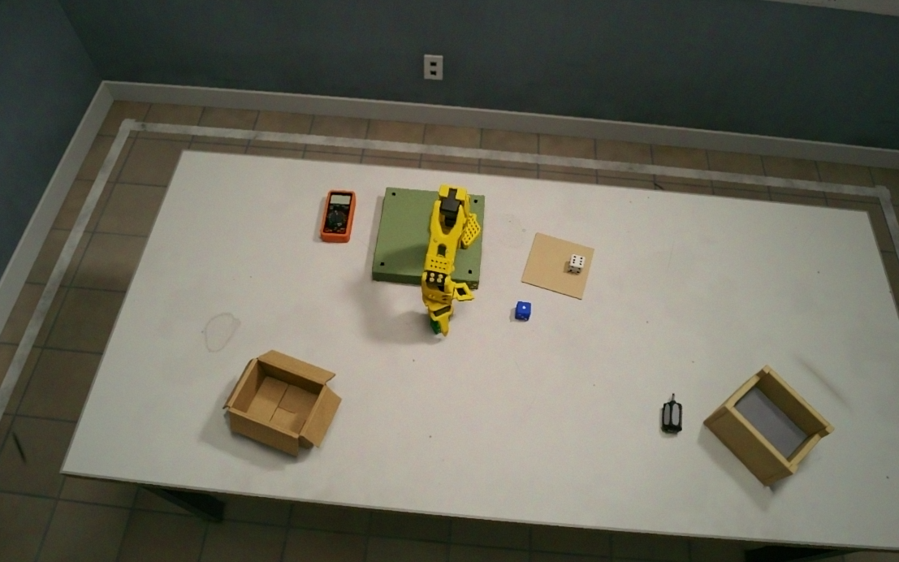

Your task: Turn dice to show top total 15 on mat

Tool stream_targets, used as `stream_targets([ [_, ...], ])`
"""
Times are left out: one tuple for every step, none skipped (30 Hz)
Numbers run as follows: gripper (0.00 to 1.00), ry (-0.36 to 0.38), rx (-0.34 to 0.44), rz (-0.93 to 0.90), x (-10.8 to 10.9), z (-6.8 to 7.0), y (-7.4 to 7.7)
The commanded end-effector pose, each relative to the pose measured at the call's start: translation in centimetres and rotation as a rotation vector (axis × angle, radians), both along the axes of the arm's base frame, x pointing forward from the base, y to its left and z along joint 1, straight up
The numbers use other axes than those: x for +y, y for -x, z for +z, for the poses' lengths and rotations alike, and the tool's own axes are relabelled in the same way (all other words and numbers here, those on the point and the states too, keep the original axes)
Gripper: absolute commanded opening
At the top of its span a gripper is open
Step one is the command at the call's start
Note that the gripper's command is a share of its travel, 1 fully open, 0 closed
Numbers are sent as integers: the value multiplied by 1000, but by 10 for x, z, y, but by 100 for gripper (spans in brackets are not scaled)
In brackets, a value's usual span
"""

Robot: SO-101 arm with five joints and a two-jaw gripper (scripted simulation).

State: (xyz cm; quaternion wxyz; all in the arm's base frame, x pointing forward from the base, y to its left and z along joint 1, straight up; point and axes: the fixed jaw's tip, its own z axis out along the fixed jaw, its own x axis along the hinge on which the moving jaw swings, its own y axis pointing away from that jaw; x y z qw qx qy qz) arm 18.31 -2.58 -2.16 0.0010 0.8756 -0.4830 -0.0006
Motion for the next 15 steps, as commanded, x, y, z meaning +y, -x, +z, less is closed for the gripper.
stream_targets([
  [35, -4, 19, -4, -2, -5, 4],
  [35, -4, 19, -4, -2, -5, 4],
  [35, -4, 19, -4, -2, -5, 4],
  [35, -4, 19, -4, -2, -5, 4],
  [35, -4, 19, -4, -2, -5, 4],
  [35, -4, 19, -4, -2, -5, 4],
  [35, -4, 19, -4, -2, -5, 4],
  [35, -4, 19, -4, -2, -5, 4],
  [35, -4, 19, -4, -2, -5, 4],
  [35, -4, 19, -4, -2, -5, 4],
  [35, -4, 19, -4, -1, -5, 4],
  [35, -4, 19, -4, -1, -5, 4],
  [35, -4, 19, -4, -1, -5, 4],
  [34, -4, 19, -4, -1, -5, 4],
  [34, -4, 19, -4, -1, -5, 4],
])
